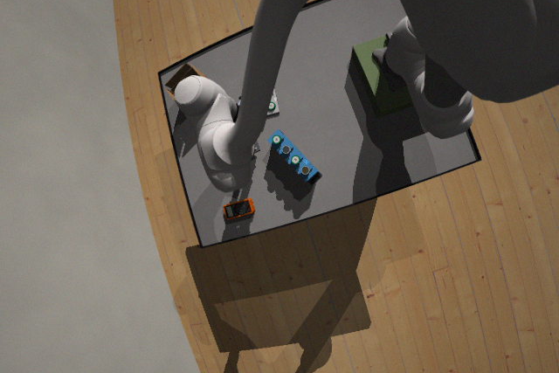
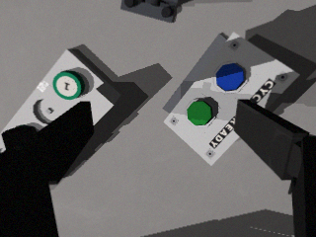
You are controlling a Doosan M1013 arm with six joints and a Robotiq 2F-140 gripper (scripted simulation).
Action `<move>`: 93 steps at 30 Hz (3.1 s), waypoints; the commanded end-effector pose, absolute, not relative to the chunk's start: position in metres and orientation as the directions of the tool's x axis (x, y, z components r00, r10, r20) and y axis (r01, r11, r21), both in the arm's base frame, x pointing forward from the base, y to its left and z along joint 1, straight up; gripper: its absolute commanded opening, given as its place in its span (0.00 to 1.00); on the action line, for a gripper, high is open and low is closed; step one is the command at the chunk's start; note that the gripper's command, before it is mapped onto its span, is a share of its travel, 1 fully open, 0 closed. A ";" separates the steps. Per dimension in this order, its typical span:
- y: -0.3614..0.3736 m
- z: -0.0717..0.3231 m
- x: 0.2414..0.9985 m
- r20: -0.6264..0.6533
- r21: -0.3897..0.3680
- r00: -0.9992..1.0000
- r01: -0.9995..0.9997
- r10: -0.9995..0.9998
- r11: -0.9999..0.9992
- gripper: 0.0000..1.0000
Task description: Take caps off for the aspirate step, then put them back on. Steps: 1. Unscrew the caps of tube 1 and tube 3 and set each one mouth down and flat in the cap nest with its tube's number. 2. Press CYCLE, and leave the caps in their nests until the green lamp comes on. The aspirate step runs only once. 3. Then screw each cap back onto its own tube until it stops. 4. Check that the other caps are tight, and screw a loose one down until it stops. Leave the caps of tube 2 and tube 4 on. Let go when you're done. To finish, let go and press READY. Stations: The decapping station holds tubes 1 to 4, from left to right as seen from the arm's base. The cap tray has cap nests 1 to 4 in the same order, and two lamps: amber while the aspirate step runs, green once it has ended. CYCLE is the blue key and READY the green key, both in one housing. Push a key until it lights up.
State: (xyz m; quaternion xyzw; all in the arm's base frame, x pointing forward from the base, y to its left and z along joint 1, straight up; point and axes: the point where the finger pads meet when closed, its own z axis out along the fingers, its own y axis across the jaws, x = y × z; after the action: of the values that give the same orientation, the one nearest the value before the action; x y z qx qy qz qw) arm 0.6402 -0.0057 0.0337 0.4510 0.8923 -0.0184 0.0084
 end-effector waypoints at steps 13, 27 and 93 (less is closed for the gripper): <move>-0.088 0.024 0.590 -0.001 0.001 -0.987 0.161 0.161 0.987 1.00; -0.142 0.018 0.557 -0.001 0.001 -0.987 0.161 0.161 0.987 1.00; -0.142 0.018 0.557 -0.001 0.001 -0.987 0.161 0.161 0.987 1.00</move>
State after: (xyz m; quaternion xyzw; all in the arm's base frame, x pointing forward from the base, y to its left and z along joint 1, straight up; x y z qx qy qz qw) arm 0.5565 -0.1423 0.0170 0.0807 0.9967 0.0002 -0.0001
